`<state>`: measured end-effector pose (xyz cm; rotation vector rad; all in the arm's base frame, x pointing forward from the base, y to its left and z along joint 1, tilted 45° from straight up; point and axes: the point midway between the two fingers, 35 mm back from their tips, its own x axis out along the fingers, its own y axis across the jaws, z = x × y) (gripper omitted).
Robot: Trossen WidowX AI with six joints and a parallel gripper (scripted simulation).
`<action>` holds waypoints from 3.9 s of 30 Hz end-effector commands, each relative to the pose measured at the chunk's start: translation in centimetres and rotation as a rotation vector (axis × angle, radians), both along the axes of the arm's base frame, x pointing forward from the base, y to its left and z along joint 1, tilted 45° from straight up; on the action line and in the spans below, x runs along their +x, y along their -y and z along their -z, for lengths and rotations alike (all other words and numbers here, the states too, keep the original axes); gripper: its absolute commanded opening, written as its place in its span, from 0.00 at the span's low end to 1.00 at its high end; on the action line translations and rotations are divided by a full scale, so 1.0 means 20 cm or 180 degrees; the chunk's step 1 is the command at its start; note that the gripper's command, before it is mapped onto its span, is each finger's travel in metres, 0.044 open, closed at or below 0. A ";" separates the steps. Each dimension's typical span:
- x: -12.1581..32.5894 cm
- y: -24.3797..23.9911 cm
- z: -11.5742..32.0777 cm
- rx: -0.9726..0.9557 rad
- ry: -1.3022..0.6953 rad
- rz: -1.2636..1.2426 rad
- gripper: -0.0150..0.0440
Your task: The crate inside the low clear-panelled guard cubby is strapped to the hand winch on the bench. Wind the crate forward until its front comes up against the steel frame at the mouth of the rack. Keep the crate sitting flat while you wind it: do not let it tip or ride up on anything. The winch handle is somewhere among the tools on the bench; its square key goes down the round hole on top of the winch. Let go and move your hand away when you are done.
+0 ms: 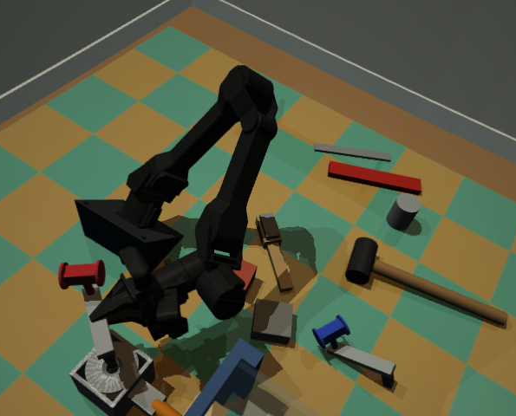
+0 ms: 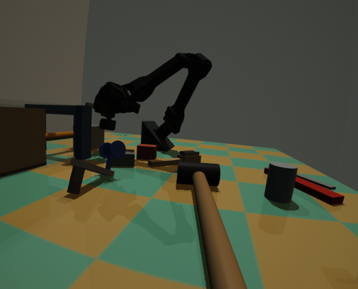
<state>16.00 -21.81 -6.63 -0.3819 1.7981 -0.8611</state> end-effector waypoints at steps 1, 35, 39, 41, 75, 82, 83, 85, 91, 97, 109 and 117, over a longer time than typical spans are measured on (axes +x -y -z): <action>0.00 0.00 -0.01 -0.0083 -0.0015 -0.0006 0.25; -0.02 -0.02 0.04 0.0024 -0.0393 -0.0380 0.25; -0.02 -0.03 0.06 0.0025 -0.0393 -0.0380 0.25; -0.02 -0.04 0.06 0.0025 -0.0393 -0.0380 0.25; -0.01 -0.11 0.07 0.0027 -0.0390 -0.0375 0.25; -0.01 -0.12 0.08 0.0028 -0.0391 -0.0374 0.25; -0.01 -0.12 0.08 0.0028 -0.0391 -0.0374 0.25; -0.01 -0.12 0.09 0.0028 -0.0392 -0.0373 0.25; -0.01 -0.13 0.10 0.0029 -0.0396 -0.0369 0.25; -0.01 -0.13 0.10 0.0056 -0.0408 -0.0377 0.25; -0.01 -0.14 0.11 0.0056 -0.0410 -0.0376 0.25; -0.01 -0.14 0.12 0.0057 -0.0410 -0.0375 0.25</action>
